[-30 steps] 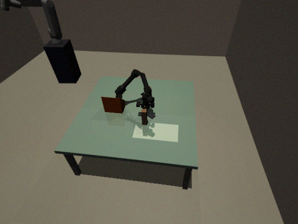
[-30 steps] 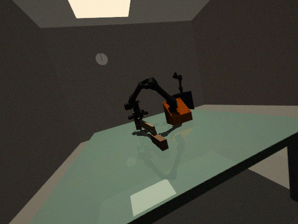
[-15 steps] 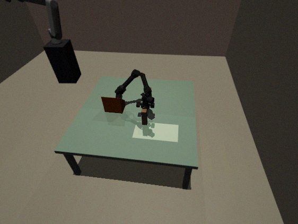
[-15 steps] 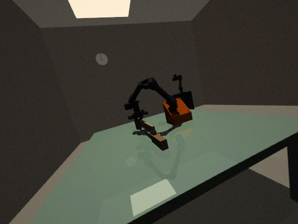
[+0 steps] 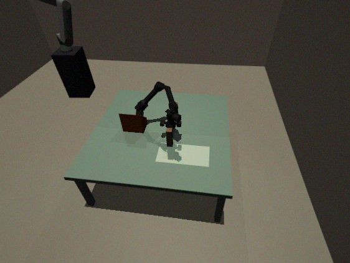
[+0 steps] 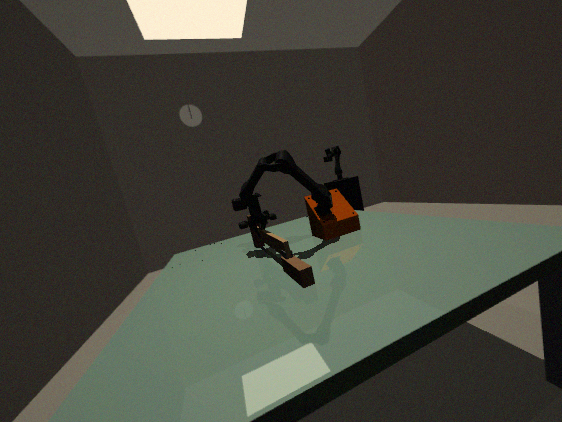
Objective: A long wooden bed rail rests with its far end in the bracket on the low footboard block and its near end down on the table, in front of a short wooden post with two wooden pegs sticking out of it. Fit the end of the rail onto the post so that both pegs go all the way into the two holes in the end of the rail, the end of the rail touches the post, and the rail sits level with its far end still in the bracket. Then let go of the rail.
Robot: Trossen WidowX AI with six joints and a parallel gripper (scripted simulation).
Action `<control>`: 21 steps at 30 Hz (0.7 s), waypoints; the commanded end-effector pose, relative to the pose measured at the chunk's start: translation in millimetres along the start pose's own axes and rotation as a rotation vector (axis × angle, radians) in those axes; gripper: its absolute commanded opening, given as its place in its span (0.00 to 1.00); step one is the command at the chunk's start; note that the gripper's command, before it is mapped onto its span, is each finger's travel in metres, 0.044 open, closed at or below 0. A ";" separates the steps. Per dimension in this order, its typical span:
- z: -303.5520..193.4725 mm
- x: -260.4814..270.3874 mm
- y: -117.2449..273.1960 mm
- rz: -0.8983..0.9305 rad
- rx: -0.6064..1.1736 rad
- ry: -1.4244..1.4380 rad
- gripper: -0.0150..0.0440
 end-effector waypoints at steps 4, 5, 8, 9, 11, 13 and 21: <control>0.0 0.1 0.3 -0.001 0.000 0.000 0.61; 0.0 0.1 0.3 -0.001 0.000 0.000 0.65; 0.0 0.1 0.3 -0.001 0.000 0.000 0.79; 0.0 0.1 0.3 -0.001 0.000 0.000 0.83; 0.0 0.1 0.3 -0.001 0.000 0.000 0.92; 0.0 0.1 0.3 -0.001 0.000 0.000 1.00; 6.6 0.4 7.1 -0.002 0.001 0.000 1.00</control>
Point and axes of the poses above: the point midway between the two fingers, 35 mm back from their tips, its own y axis back along the fingers, its own x axis across the jaws, z = x × y, the point moved 7 cm from there along y, back along the fingers, and after that the axes turned 5 degrees about -y, right-handed, at the moved point
